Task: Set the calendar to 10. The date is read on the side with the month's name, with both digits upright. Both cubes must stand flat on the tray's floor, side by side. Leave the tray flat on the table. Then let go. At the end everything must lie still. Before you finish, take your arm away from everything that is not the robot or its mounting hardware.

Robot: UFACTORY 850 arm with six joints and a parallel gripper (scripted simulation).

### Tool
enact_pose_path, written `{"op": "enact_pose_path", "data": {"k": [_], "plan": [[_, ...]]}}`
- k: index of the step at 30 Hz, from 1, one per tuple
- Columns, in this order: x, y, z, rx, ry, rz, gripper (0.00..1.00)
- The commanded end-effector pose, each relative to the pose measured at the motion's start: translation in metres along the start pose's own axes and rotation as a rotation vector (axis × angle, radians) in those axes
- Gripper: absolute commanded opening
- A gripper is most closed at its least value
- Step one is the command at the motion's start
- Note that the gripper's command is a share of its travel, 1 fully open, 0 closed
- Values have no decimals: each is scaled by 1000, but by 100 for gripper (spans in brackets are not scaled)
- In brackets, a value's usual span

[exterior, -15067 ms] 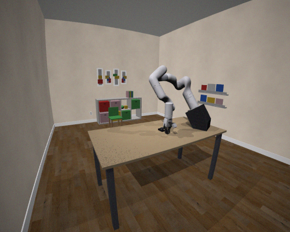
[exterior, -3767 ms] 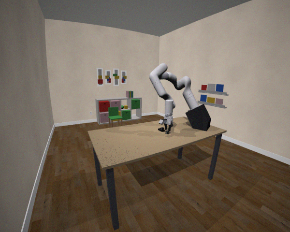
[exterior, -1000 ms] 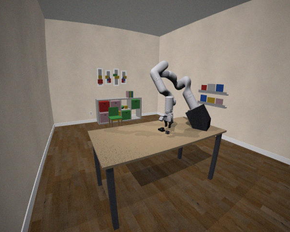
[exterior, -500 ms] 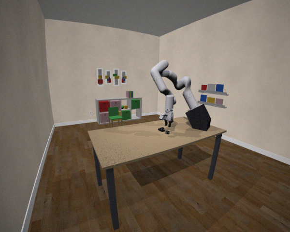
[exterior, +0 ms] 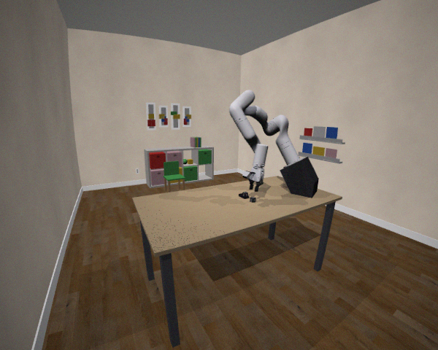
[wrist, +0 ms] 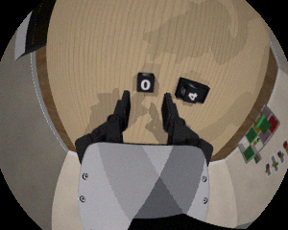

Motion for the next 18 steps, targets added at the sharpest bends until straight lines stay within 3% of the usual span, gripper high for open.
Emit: {"op": "enact_pose_path", "data": {"k": [1, 7, 15, 18], "plan": [[-1, 1, 5, 7, 51, -23, 49], [0, 2, 7, 6, 64, -22, 49], [5, 8, 29, 5, 257, -61, 49], [4, 7, 33, 8, 284, -76, 49]]}}
Point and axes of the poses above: the point where the finger pads meet when closed, its own x axis out along the fingers, its own y axis across the jaws, z = x × y, the point moved 10 cm from there along -x, back along the fingers, and after that the axes turned 13 degrees about x, right-handed, at the moved point
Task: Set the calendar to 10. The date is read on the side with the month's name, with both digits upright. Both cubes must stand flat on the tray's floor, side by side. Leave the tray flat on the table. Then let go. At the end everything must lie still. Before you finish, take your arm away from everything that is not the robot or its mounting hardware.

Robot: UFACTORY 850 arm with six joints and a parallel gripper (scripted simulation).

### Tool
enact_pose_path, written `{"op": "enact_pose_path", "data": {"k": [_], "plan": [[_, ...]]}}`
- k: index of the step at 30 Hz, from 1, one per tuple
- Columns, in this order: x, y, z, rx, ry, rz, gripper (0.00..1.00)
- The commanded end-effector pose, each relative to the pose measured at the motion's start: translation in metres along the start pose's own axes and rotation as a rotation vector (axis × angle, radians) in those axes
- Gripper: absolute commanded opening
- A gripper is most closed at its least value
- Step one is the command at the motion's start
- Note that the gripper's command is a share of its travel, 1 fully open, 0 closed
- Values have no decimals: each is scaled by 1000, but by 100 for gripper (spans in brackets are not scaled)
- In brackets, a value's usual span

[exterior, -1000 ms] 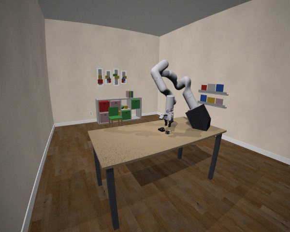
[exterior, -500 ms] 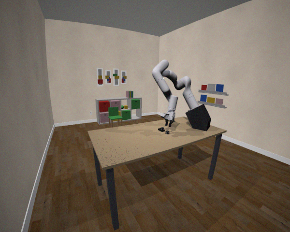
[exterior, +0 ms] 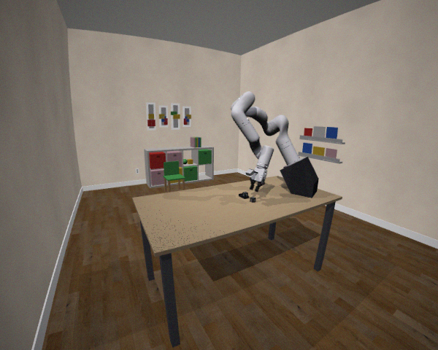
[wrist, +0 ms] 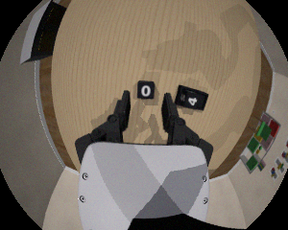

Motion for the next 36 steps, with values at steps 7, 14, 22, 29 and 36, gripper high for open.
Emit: {"op": "enact_pose_path", "data": {"k": [7, 14, 22, 29, 36], "plan": [[1, 4, 10, 4, 98, -25, 49], [6, 8, 30, 3, 266, -61, 49], [6, 9, 35, 8, 308, -77, 49], [14, 12, 47, 0, 426, -100, 49], [18, 14, 60, 8, 541, -130, 49]]}}
Point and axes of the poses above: the point where the finger pads meet when closed, its own x axis out along the fingers, its own y axis across the jaws, z = x × y, the point moved 10 cm from there along -x, back along the fingers, and after that the axes turned 13 degrees about x, right-handed, at the moved point
